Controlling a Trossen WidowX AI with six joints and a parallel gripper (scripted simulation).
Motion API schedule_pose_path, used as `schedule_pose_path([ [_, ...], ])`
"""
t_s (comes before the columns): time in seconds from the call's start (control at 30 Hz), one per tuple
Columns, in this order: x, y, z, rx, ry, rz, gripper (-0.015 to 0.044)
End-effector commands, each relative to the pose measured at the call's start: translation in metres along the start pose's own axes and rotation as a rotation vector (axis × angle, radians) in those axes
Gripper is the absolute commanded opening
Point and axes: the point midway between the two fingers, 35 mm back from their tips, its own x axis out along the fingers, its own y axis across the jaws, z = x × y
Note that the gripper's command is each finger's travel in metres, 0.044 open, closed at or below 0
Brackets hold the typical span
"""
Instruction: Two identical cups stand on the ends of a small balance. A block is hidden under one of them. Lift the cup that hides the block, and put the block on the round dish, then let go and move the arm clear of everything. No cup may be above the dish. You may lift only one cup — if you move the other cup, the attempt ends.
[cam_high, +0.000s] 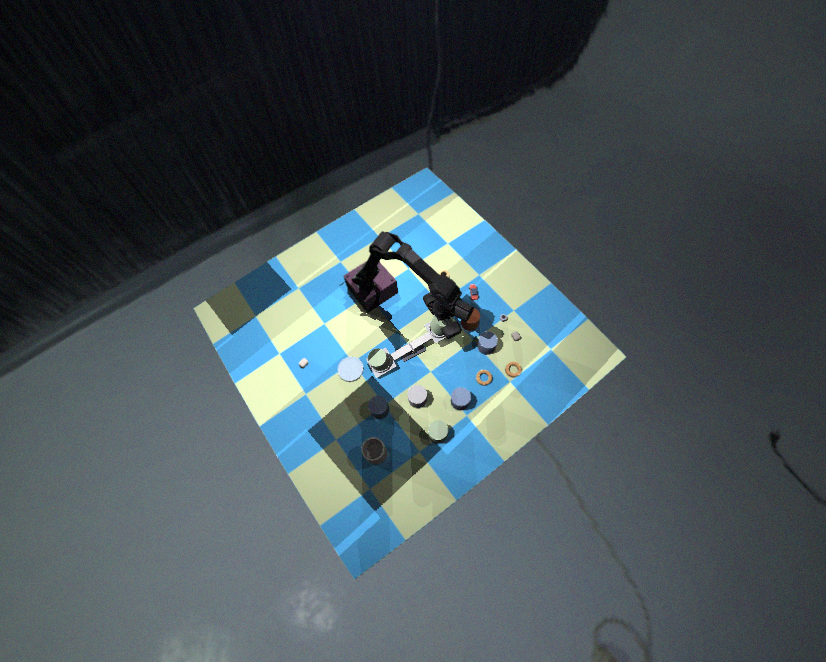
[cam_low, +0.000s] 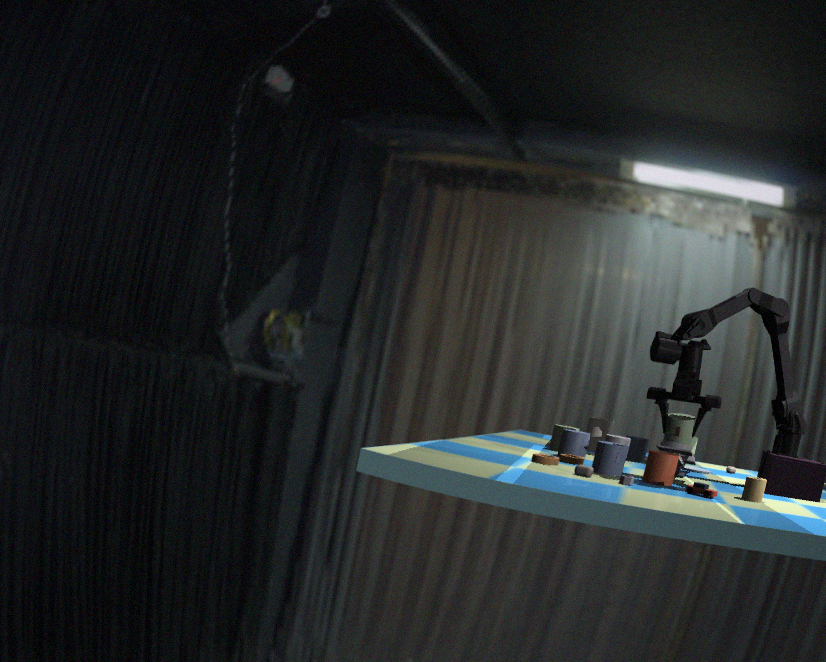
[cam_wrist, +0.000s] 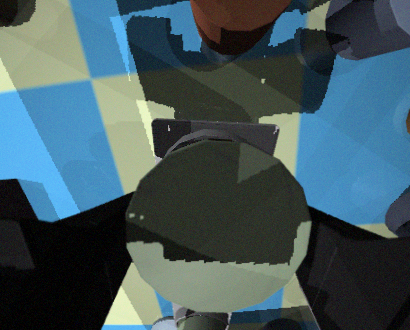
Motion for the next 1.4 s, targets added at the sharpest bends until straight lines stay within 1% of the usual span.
schedule_pose_path([
  [0.0, -0.016, -0.004, 0.008, -0.011, -0.034, -0.030, 0.0000],
  [1.37, -0.069, 0.003, 0.003, -0.011, -0.033, -0.030, 0.0000],
])
